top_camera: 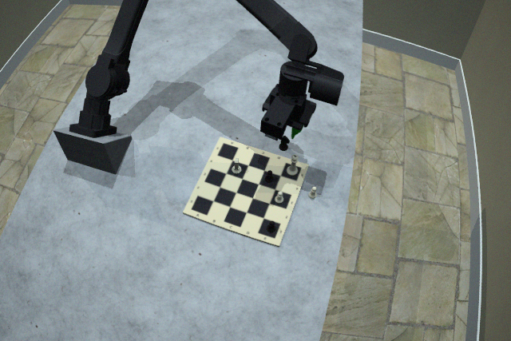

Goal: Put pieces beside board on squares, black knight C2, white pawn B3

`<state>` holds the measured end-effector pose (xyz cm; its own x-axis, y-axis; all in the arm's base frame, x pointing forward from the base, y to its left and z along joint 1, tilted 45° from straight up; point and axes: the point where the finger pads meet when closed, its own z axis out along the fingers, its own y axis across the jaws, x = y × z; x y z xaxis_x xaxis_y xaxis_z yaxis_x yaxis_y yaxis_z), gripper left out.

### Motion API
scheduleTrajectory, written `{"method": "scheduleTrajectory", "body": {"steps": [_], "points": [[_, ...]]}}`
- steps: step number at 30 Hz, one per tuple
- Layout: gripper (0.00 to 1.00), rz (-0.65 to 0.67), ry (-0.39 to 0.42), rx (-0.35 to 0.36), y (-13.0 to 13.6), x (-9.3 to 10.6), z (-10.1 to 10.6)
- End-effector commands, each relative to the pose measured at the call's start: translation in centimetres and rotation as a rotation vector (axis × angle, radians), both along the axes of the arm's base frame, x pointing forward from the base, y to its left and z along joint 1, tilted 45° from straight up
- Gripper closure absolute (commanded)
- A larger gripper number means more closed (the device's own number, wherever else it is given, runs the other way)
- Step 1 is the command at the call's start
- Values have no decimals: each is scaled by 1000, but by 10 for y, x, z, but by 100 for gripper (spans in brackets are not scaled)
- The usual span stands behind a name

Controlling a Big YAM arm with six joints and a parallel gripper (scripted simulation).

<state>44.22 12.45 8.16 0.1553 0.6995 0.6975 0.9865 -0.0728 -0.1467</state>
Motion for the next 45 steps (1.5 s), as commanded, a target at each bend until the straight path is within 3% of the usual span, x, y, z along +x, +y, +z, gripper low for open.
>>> {"method": "scheduleTrajectory", "body": {"steps": [1, 45], "points": [[63, -2, -42, 0, 2, 11, 14], [63, -1, -55, 0, 4, 16, 21]]}}
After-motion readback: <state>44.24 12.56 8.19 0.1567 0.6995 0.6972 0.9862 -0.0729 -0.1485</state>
